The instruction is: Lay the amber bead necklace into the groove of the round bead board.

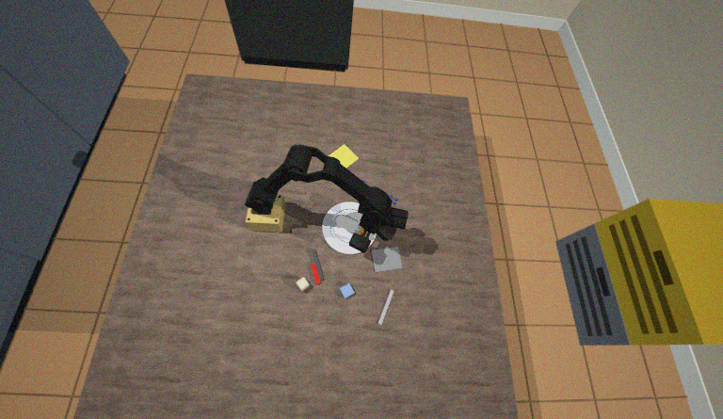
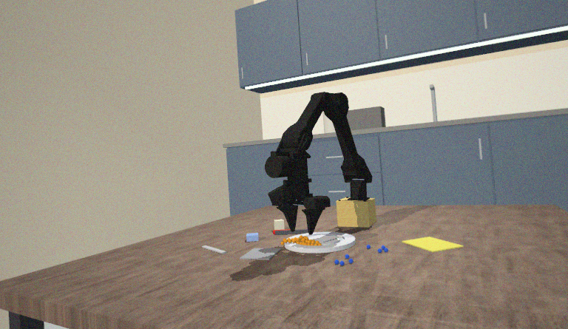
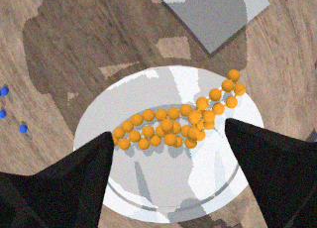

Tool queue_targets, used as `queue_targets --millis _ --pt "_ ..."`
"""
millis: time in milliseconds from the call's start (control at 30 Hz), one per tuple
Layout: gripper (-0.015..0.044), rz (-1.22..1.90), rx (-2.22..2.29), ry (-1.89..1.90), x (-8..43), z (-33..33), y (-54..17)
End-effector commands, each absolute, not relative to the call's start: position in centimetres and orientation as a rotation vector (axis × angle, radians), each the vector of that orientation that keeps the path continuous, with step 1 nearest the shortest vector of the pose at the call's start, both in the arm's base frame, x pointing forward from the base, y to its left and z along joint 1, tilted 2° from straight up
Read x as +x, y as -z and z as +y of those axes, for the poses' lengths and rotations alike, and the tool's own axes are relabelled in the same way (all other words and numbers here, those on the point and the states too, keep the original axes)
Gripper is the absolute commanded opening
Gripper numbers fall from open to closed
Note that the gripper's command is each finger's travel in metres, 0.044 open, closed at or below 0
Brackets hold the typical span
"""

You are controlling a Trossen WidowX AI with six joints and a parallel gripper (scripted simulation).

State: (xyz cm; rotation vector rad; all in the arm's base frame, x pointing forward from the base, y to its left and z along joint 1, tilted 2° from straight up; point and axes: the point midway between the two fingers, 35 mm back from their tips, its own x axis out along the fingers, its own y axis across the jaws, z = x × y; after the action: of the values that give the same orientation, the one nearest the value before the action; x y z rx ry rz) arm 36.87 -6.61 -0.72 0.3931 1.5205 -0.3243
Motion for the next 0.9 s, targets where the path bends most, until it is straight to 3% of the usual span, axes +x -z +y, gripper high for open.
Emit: queue_targets --millis 0,133,433,867 --pt "0.0340 1.496 0.564 0.504 36.7 -9.2 0.3" --pt "0.0313 1.451 0.731 0.673 36.4 -11.8 -0.3" --pt "0.0253 1.449 0.740 0.681 36.4 -11.8 1.3" --pt "0.0250 1.441 0.737 0.676 36.7 -11.8 1.7"
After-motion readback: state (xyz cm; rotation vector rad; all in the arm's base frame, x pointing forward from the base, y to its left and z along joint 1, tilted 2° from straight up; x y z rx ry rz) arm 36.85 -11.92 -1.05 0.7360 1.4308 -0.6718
